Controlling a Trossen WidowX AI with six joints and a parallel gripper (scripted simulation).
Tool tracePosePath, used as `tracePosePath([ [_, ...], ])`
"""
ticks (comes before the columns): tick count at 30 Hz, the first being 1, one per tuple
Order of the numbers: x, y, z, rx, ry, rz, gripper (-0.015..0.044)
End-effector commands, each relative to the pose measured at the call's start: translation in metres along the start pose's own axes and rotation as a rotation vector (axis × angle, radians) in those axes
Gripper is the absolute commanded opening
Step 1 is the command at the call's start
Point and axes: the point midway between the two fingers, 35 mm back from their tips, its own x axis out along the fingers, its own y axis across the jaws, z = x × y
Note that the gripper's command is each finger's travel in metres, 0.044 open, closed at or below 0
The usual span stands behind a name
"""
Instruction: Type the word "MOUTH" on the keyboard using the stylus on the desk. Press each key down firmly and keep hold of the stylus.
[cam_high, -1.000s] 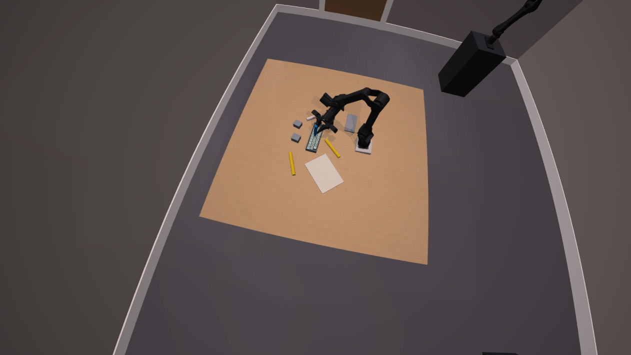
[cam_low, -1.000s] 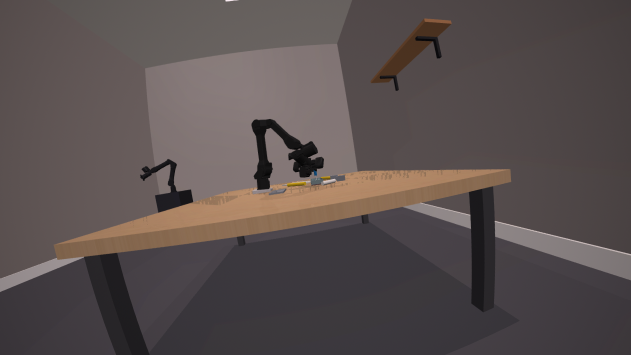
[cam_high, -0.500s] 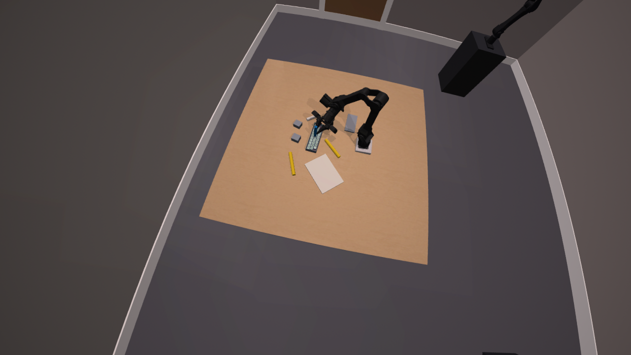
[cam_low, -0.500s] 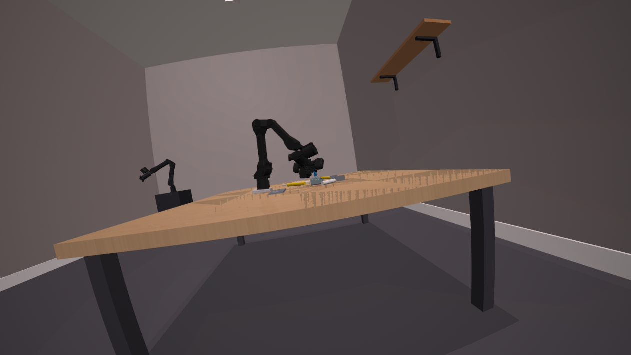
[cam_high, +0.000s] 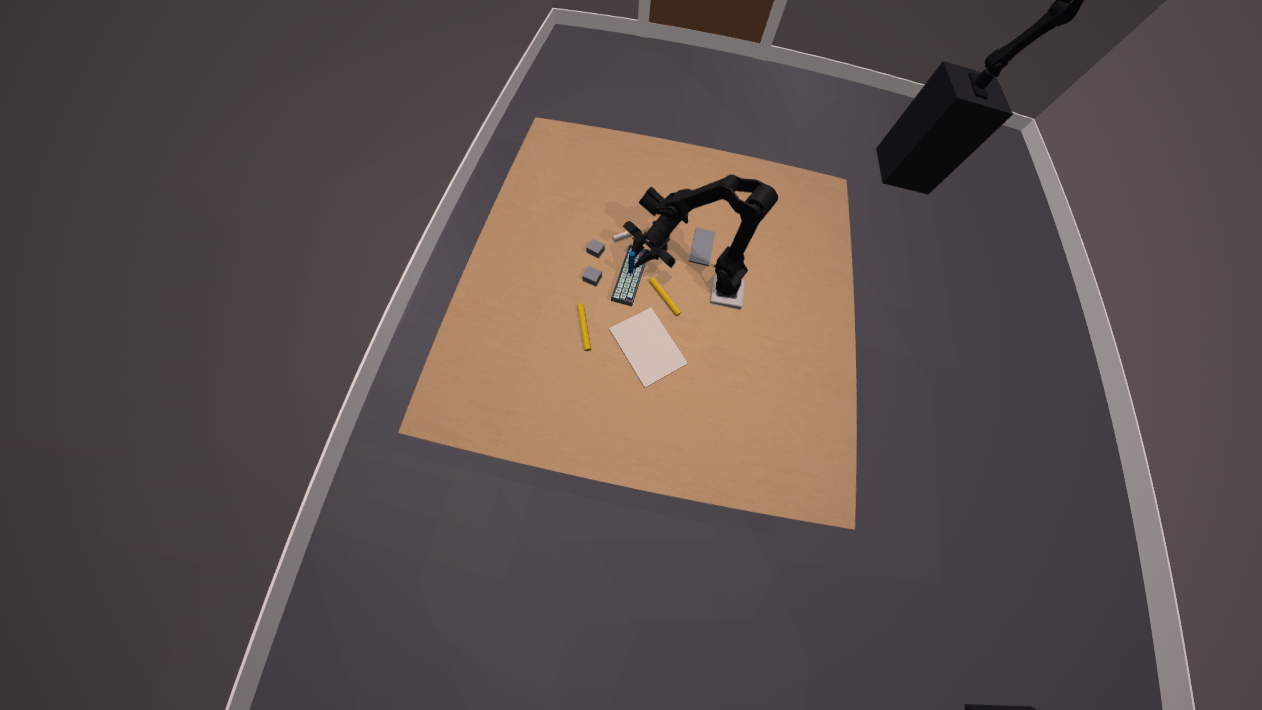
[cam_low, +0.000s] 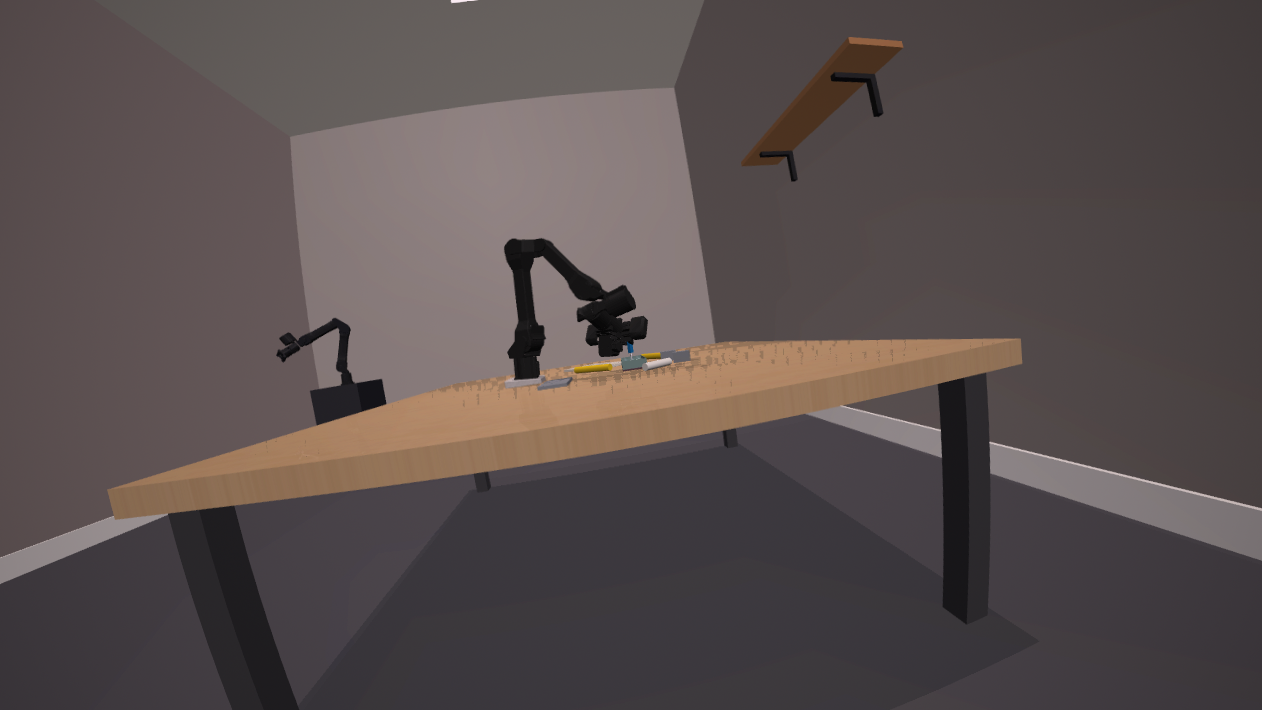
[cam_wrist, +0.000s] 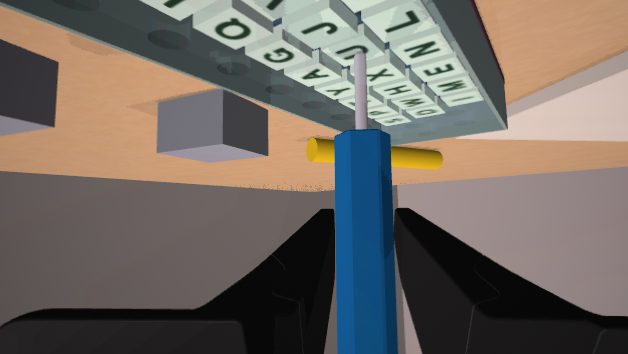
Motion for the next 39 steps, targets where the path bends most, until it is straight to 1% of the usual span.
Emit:
tracePosePath([
  [1, -0.008, 0.002, -0.015, -0.01, 0.001, 0.007, 0.0081],
  [5, -0.017, 0.002, -0.029, -0.01, 0.001, 0.008, 0.0081],
  [18, -0.016, 0.001, -0.027, -0.002, -0.004, 0.005, 0.0084],
  [21, -0.016, 0.001, -0.027, -0.002, -0.004, 0.005, 0.0064],
  [22, -0.015, 0.001, -0.028, -0.002, -0.004, 0.005, 0.0038],
  [23, -0.014, 0.001, -0.028, -0.003, -0.005, 0.005, 0.0012],
  [24, -0.013, 0.001, -0.029, -0.003, -0.005, 0.004, 0.0],
  [35, 0.021, -0.003, -0.055, -0.009, 0.003, 0.007, 0.0],
  [39, 0.023, -0.004, -0.057, -0.009, 0.005, 0.007, 0.0],
])
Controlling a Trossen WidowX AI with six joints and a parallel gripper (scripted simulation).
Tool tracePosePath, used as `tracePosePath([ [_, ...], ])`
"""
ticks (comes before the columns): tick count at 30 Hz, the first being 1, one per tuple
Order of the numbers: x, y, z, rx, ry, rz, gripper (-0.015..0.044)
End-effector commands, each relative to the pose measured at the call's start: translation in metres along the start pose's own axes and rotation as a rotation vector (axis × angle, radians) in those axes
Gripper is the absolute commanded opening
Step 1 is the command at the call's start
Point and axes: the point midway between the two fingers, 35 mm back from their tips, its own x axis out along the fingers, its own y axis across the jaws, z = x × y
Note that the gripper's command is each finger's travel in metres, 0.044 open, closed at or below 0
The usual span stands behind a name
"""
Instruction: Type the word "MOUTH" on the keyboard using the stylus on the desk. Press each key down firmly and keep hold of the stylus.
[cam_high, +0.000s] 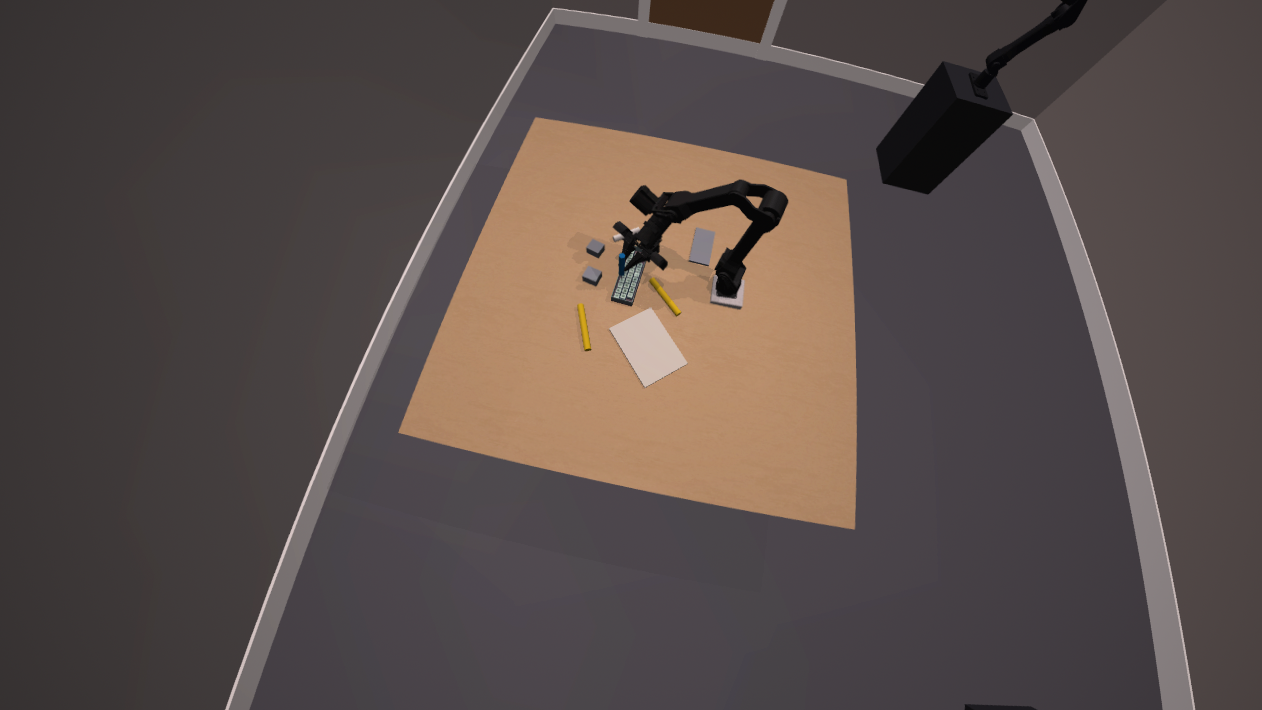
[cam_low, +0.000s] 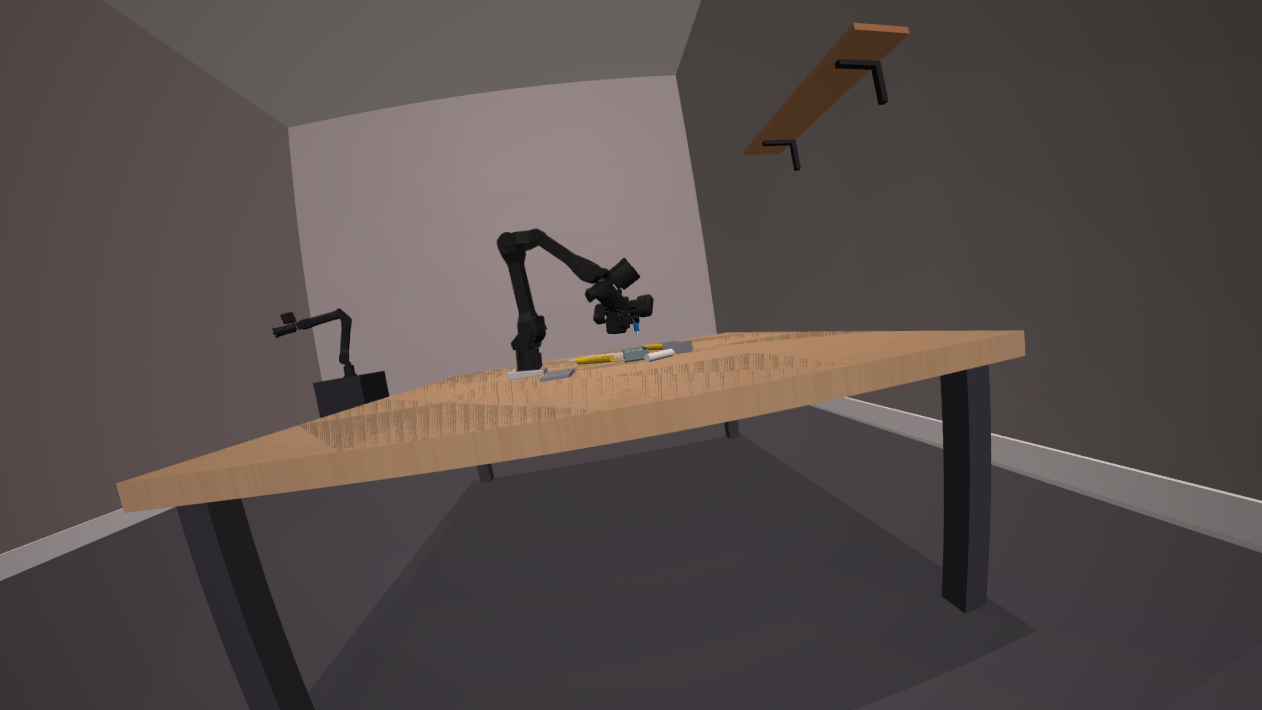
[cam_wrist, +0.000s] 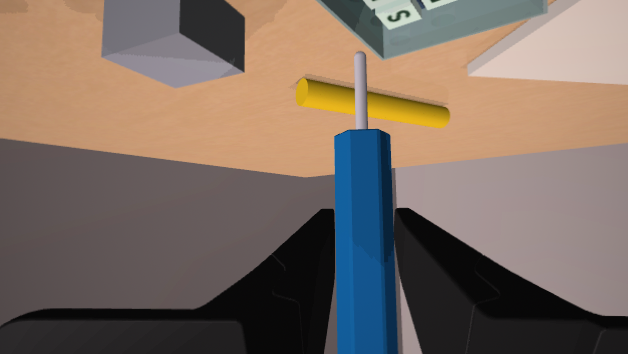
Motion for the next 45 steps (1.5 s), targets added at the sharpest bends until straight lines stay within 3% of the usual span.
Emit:
tracePosePath([
  [1, 0.003, 0.0, -0.003, -0.001, 0.003, 0.009, 0.0],
  [13, 0.012, -0.001, 0.013, 0.0, 0.003, 0.009, 0.0],
  [16, 0.013, -0.001, 0.015, 0.0, 0.003, 0.009, 0.0079],
  [17, 0.013, -0.001, 0.015, 0.0, 0.003, 0.009, 0.0081],
  [45, 0.019, 0.0, 0.025, 0.0, 0.003, 0.009, 0.0081],
])
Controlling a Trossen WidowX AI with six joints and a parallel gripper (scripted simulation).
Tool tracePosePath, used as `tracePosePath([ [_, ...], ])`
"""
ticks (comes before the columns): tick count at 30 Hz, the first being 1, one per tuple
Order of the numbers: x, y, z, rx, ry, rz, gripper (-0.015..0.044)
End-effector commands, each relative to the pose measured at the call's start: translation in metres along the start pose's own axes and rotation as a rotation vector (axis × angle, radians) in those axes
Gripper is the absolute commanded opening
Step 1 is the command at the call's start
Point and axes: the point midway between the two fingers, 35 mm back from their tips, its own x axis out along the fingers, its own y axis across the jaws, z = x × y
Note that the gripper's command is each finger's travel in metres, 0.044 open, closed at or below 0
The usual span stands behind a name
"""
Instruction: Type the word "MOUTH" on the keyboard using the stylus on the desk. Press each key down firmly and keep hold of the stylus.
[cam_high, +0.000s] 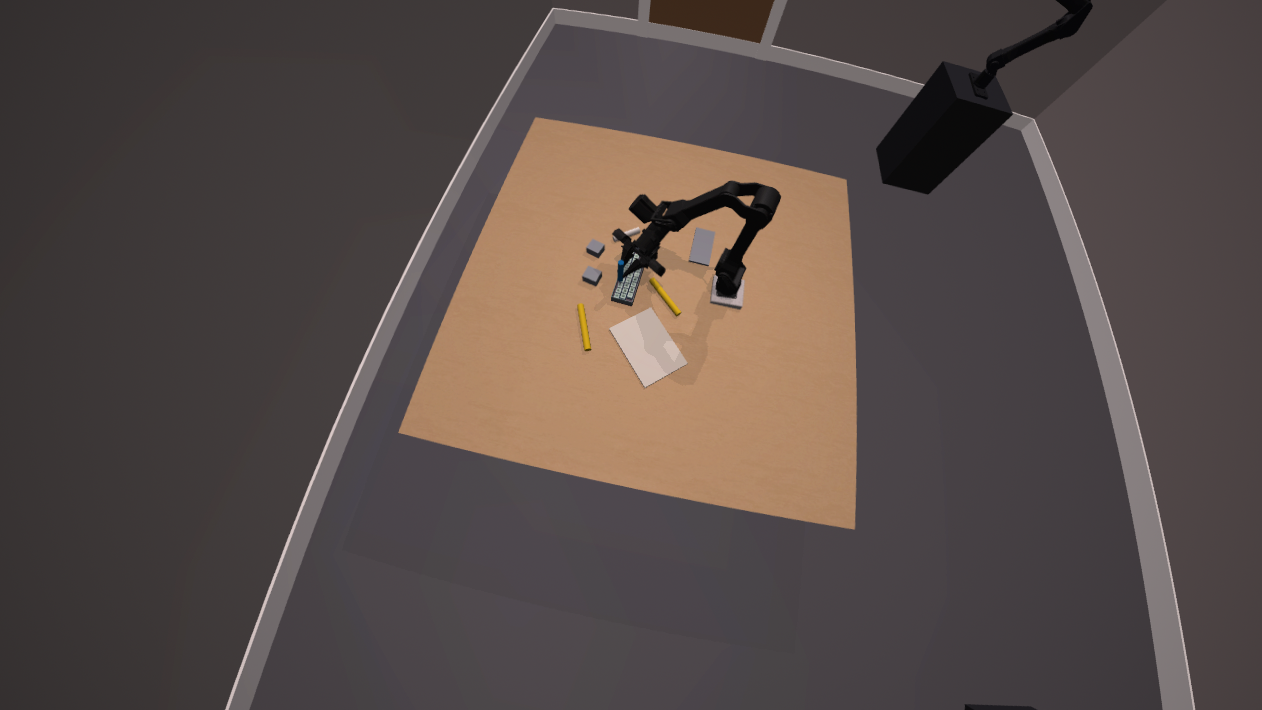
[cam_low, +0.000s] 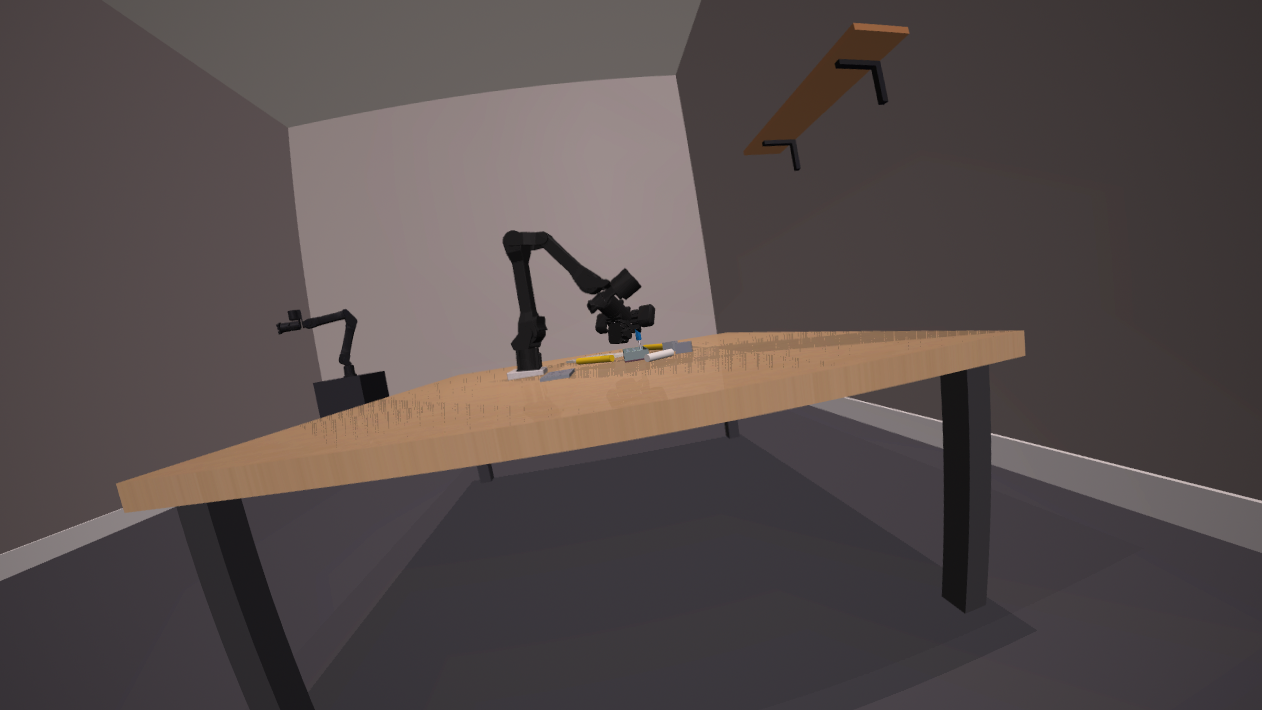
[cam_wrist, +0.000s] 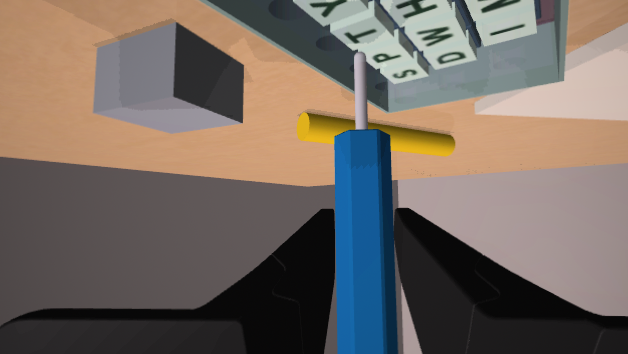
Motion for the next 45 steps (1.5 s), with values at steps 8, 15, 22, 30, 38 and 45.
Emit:
tracePosePath([
  [8, 0.002, 0.0, 0.004, 0.005, -0.002, 0.0, 0.0081],
  [15, 0.004, 0.0, 0.007, 0.005, -0.002, 0.0, 0.0081],
  [22, 0.005, 0.0, 0.009, 0.005, -0.002, 0.0, 0.0081],
  [30, 0.004, 0.0, 0.008, 0.005, -0.002, 0.0, 0.0081],
  [38, -0.007, 0.001, -0.012, 0.005, -0.002, 0.001, 0.0081],
  [45, -0.014, 0.0, -0.025, 0.005, -0.002, 0.001, 0.0081],
])
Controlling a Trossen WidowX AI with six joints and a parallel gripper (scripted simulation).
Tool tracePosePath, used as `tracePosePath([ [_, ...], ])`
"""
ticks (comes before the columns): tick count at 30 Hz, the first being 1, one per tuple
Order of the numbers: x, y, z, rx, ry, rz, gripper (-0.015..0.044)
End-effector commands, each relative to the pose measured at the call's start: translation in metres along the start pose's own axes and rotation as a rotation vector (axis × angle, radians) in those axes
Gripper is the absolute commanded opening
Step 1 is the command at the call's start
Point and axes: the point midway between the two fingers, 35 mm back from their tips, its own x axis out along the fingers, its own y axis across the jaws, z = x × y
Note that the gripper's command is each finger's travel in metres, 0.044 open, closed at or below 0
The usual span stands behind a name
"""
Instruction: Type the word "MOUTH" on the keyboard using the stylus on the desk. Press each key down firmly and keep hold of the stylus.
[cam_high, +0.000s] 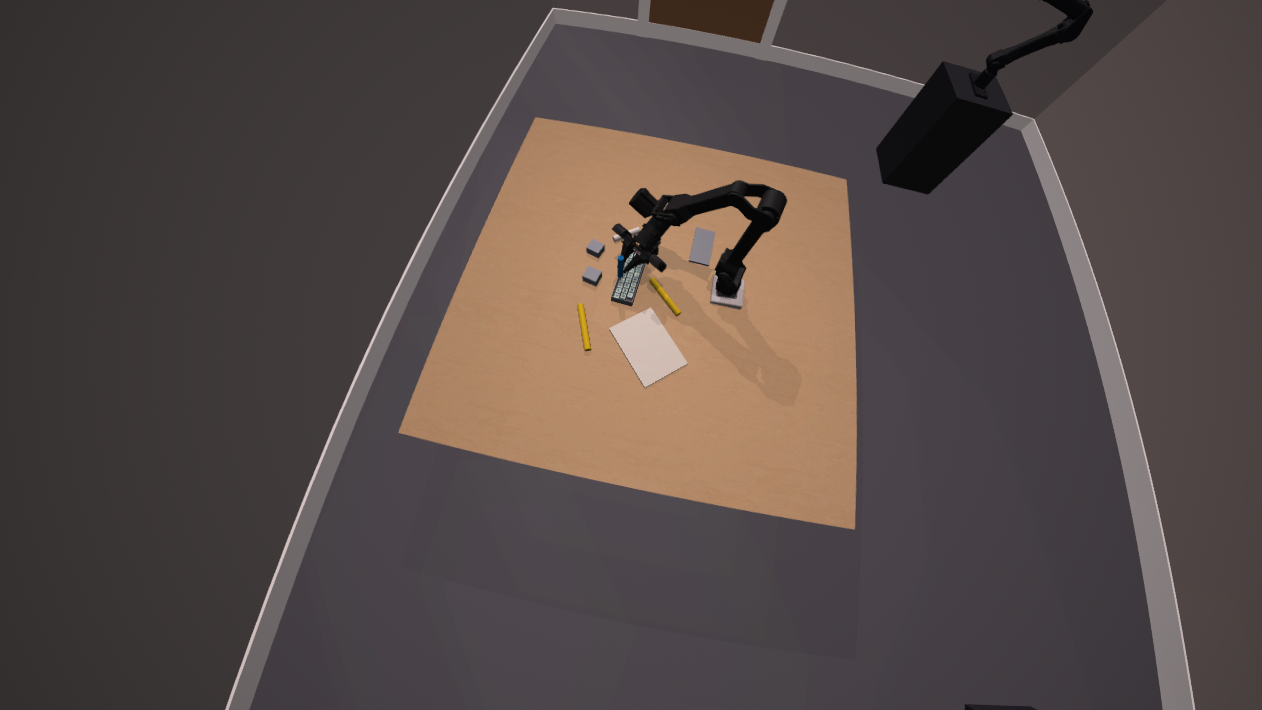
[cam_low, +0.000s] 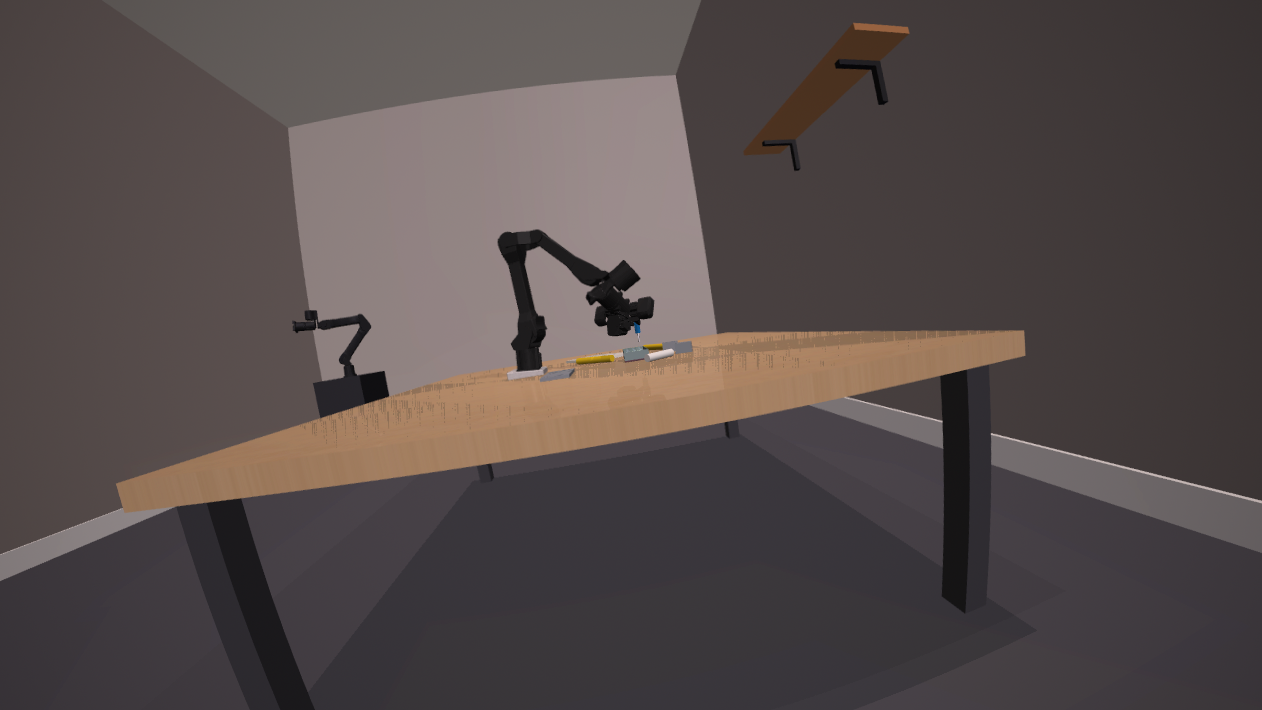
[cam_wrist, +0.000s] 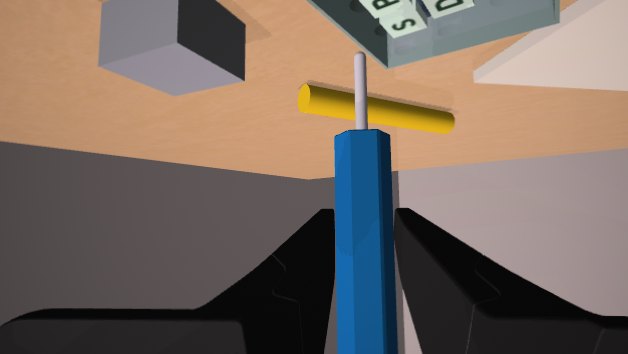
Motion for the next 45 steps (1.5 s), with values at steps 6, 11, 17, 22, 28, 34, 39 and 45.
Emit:
tracePosePath([
  [6, -0.003, 0.0, -0.006, -0.001, 0.003, 0.001, 0.0081],
  [11, -0.002, -0.001, -0.003, 0.002, -0.001, -0.001, 0.0071],
  [17, -0.008, -0.007, -0.002, 0.001, 0.001, 0.0, 0.0],
  [22, -0.016, -0.015, -0.001, 0.0, 0.003, 0.001, 0.0],
  [28, -0.012, -0.015, 0.007, 0.0, 0.002, 0.0, 0.0],
  [34, -0.007, -0.015, 0.017, 0.0, 0.002, 0.0, 0.0],
  [39, -0.005, -0.015, 0.018, 0.0, 0.002, 0.0, 0.0079],
  [45, -0.005, -0.015, 0.019, 0.0, 0.002, 0.0, 0.0081],
])
